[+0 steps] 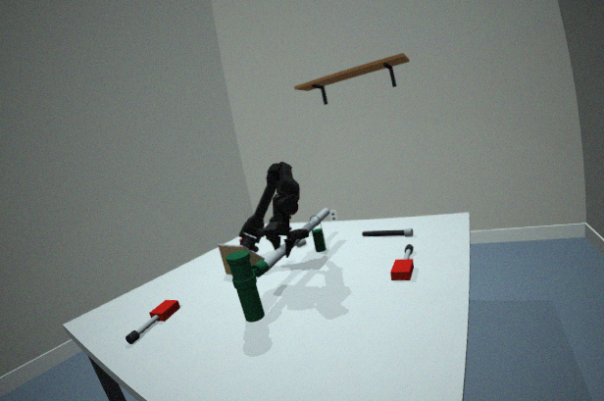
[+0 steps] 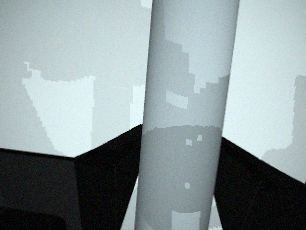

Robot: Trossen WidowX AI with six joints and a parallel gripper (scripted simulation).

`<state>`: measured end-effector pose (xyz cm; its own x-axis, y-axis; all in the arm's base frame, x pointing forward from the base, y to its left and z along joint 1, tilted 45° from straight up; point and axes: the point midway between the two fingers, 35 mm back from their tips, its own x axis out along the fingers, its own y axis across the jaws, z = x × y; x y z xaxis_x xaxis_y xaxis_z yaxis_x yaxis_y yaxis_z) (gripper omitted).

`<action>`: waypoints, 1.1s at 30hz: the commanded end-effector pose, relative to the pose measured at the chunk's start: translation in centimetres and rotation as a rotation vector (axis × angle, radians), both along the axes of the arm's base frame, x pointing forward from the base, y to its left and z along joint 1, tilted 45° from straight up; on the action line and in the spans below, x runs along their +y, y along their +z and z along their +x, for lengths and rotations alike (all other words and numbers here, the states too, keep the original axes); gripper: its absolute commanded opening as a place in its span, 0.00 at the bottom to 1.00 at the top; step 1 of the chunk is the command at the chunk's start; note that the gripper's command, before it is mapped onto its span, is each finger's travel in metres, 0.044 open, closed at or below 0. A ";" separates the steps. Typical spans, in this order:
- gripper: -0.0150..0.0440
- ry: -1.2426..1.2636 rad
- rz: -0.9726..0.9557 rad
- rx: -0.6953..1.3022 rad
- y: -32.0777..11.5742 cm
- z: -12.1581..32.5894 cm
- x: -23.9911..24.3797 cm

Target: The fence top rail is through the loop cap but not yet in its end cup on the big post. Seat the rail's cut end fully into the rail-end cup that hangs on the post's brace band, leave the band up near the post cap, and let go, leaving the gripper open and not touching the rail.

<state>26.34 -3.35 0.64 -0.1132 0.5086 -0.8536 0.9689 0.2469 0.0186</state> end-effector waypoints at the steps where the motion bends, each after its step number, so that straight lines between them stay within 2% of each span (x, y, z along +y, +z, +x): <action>1: 0.25 -0.012 -0.016 -0.017 0.0 0.8 -1.0; 33: 0.25 -0.012 -0.016 -0.017 0.1 1.2 -1.2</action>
